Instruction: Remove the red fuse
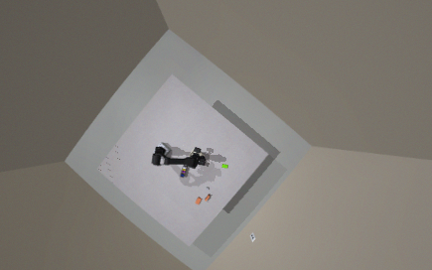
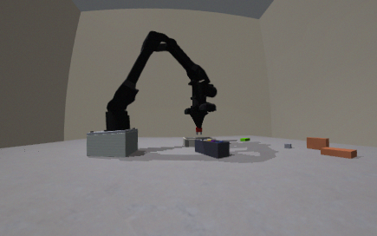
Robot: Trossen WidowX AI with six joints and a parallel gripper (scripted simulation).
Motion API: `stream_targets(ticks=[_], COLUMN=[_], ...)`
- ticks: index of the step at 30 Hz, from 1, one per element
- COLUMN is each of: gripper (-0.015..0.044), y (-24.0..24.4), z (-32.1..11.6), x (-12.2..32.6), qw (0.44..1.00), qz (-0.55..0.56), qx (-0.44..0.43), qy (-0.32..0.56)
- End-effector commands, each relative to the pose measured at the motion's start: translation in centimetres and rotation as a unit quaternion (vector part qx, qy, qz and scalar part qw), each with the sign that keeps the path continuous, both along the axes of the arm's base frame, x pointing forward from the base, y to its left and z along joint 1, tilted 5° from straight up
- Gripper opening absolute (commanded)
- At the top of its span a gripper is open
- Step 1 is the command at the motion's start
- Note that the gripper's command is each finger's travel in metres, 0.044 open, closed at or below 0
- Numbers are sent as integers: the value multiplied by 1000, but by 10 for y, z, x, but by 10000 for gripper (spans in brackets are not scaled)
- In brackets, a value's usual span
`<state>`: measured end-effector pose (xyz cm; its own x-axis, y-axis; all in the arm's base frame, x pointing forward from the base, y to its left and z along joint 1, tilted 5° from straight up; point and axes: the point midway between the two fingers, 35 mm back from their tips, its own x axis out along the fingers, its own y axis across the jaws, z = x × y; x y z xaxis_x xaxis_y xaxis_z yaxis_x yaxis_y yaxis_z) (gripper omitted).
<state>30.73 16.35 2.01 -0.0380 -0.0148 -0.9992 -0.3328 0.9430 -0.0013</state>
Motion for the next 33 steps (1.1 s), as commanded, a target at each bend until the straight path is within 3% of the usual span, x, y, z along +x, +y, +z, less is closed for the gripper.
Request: stream_targets(ticks=[1,13,25,29,33], gripper=[0,0,315,330,330], y=[-1,-1,-1,0,0], z=[-10,-20,-17,17,20], x=[-3,-4,-2,-2,-2], qw=[1000,1000,1000,1000,1000], qz=[-3,-3,0,-3,-3], qx=[-1,-1,-1,-1,-1], qy=[5,5,2,5,5])
